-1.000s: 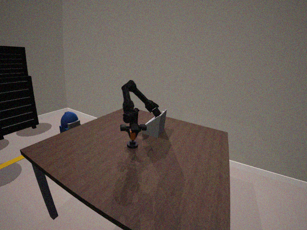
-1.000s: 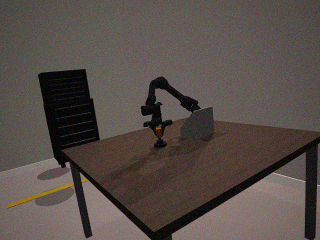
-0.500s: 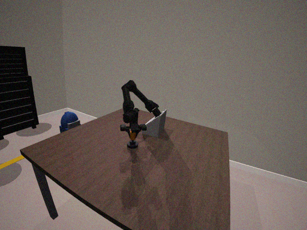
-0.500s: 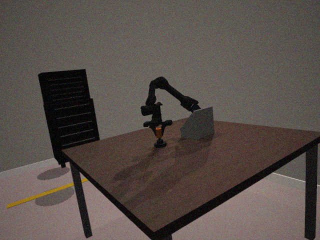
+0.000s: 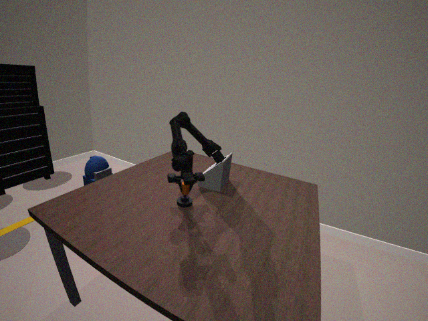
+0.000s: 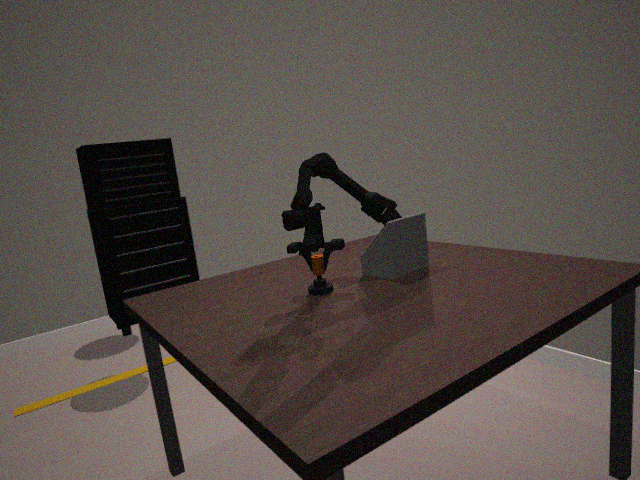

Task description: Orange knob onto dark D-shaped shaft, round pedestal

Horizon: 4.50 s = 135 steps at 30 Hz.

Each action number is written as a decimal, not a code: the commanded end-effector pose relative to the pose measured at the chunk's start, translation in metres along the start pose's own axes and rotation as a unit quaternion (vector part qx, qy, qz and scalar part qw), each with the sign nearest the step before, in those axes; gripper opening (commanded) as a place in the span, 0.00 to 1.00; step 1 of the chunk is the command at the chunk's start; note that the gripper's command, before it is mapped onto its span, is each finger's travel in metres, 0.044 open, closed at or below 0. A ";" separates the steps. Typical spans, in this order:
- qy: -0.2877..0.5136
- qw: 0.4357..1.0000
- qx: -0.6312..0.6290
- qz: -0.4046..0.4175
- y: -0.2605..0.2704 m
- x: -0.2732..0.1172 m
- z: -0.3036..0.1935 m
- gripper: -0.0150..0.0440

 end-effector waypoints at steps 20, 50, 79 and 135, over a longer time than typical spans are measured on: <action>0.001 0.997 -0.080 0.000 0.000 0.003 0.000 0.25; 0.001 0.983 -0.184 0.000 -0.003 0.003 0.002 0.25; 0.001 0.958 -0.286 0.000 0.000 0.002 -0.002 0.25; 0.001 0.923 -0.384 0.000 -0.001 0.002 0.001 0.25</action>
Point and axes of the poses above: the point midway between the two fingers, 35 mm back from their tips, its own x axis out along the fingers, its own y axis across the jaws, z = x × y, the point moved 6 cm from there along -x, back along the fingers, and after that the axes turned 5 degrees about x, right-handed, at the moved point
